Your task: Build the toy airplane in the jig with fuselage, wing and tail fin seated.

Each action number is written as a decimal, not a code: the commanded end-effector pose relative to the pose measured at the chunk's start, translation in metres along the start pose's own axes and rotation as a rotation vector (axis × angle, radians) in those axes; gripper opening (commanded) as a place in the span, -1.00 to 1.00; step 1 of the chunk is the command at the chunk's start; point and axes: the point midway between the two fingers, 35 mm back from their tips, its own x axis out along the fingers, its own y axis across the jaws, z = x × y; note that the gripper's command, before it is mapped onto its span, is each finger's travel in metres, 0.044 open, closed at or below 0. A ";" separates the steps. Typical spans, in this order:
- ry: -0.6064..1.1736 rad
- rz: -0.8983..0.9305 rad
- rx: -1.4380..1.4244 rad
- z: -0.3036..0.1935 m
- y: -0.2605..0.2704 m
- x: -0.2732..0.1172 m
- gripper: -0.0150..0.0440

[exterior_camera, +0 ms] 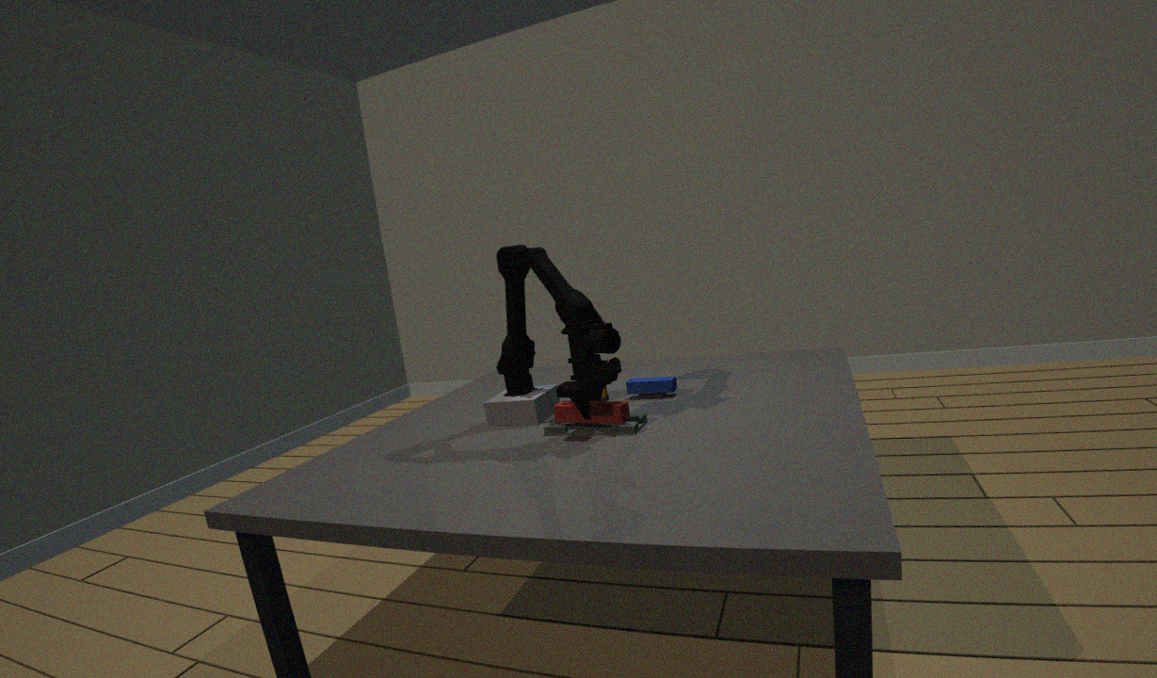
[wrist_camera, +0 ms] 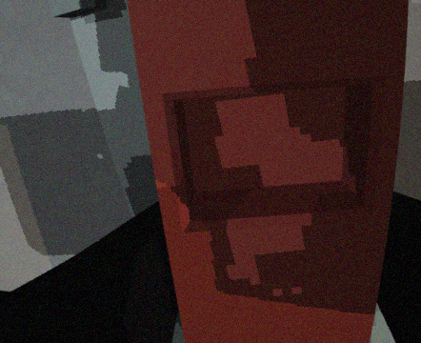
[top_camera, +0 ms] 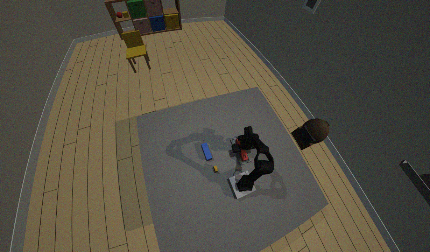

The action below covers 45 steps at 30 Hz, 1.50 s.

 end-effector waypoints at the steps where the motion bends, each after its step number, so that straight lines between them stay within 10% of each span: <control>1: -0.001 0.000 0.000 0.000 0.000 0.000 0.10; 8: -0.001 0.000 0.000 0.000 0.000 0.000 -0.39; 24: -0.001 0.000 0.000 0.000 0.000 0.000 1.00; 45: 0.003 -0.003 -0.014 0.004 0.000 -0.106 1.00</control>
